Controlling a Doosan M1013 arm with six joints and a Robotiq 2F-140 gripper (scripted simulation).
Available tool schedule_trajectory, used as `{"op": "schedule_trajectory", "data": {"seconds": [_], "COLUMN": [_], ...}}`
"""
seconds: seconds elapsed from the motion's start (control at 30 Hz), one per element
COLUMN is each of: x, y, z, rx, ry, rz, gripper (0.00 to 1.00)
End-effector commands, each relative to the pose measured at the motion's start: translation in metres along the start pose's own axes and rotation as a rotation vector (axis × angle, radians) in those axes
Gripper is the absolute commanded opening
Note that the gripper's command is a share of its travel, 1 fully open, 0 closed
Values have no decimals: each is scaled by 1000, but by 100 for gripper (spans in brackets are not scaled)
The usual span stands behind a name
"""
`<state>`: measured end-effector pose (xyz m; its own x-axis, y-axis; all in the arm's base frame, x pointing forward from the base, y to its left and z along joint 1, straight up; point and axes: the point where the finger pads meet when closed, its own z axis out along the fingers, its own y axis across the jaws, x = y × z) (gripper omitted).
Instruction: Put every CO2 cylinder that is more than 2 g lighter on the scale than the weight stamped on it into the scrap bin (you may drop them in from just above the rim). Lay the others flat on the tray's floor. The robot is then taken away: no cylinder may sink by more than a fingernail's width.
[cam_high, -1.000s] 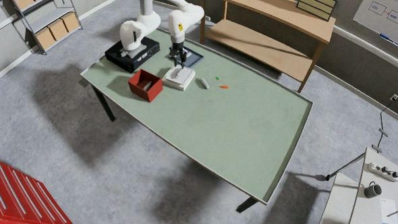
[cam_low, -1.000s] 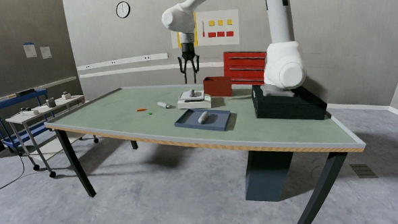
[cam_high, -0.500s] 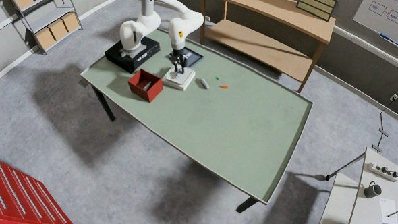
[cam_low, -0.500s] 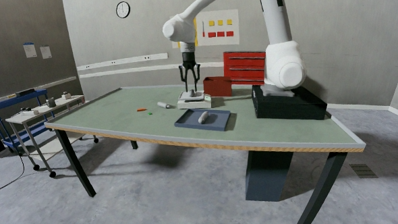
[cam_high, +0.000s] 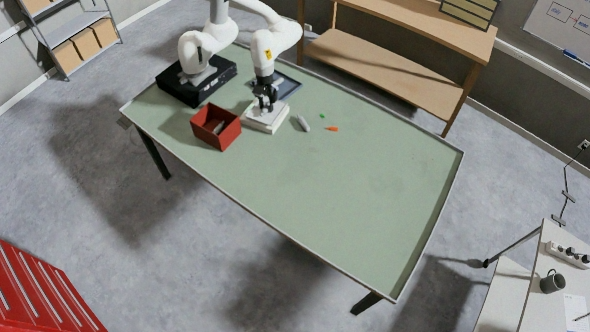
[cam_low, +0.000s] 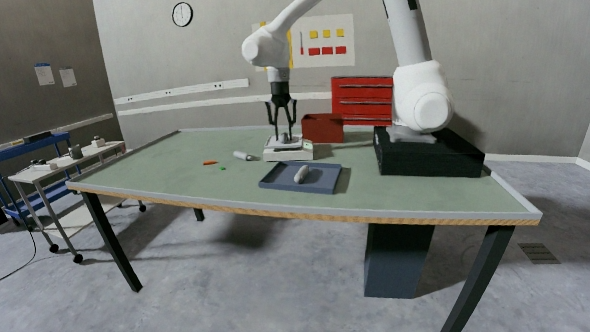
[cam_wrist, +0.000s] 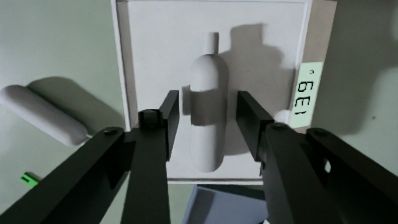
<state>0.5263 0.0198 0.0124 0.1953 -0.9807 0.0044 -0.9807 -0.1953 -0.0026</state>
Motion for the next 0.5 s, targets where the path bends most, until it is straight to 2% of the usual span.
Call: {"op": "schedule_trajectory", "data": {"seconds": [0.0,0.2,0.23,0.47], "x": [0,0,0,0], "y": [0,0,0,0], "z": [0,0,0,0], "rx": [1,1,1,1], "ry": [0,0,0,0], "rz": [0,0,0,0], "gripper": [40,40,10,10]}}
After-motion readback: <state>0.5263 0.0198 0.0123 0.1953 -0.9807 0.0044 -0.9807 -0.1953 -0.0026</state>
